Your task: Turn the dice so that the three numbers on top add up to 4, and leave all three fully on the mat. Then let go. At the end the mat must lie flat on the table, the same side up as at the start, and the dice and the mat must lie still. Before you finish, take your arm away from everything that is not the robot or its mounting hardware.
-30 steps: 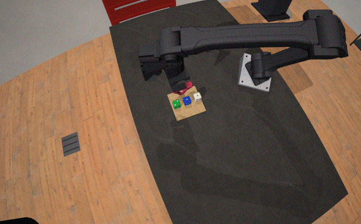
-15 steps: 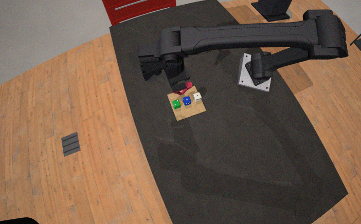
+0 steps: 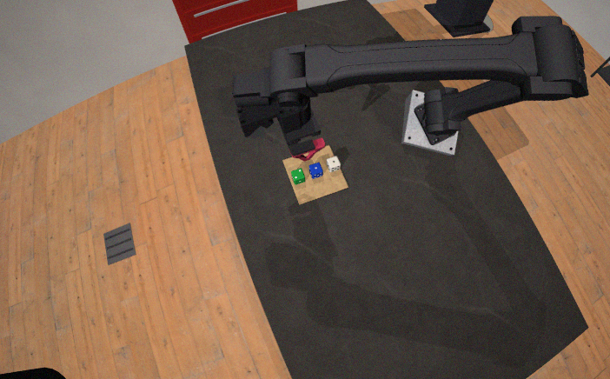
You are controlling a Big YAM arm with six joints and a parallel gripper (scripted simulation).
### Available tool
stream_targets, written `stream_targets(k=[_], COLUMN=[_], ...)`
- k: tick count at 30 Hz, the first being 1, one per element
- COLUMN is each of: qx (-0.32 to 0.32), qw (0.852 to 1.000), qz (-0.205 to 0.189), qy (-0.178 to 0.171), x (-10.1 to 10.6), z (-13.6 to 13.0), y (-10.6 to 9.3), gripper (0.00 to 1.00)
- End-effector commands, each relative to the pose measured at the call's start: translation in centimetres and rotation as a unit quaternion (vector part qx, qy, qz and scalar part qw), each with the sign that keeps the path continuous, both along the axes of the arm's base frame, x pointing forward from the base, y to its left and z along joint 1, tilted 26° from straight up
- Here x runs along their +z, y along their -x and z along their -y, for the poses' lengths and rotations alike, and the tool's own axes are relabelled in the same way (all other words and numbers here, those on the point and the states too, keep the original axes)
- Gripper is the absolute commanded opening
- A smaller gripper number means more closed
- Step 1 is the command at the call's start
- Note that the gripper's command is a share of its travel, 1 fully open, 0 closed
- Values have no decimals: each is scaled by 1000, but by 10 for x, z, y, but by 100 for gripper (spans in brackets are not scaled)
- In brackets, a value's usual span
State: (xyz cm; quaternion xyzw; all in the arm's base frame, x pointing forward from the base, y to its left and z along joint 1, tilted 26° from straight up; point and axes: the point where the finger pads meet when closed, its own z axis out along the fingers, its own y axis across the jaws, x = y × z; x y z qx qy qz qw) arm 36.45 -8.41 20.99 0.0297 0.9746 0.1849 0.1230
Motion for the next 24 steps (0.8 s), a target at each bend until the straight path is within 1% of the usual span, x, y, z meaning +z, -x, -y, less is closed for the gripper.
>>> stream_targets(k=[1,24], qx=[3,3], qw=[998,998], qz=[53,53], qy=[21,21], x=[43,43], z=[9,9], y=[-20,-20], gripper=[100,100])
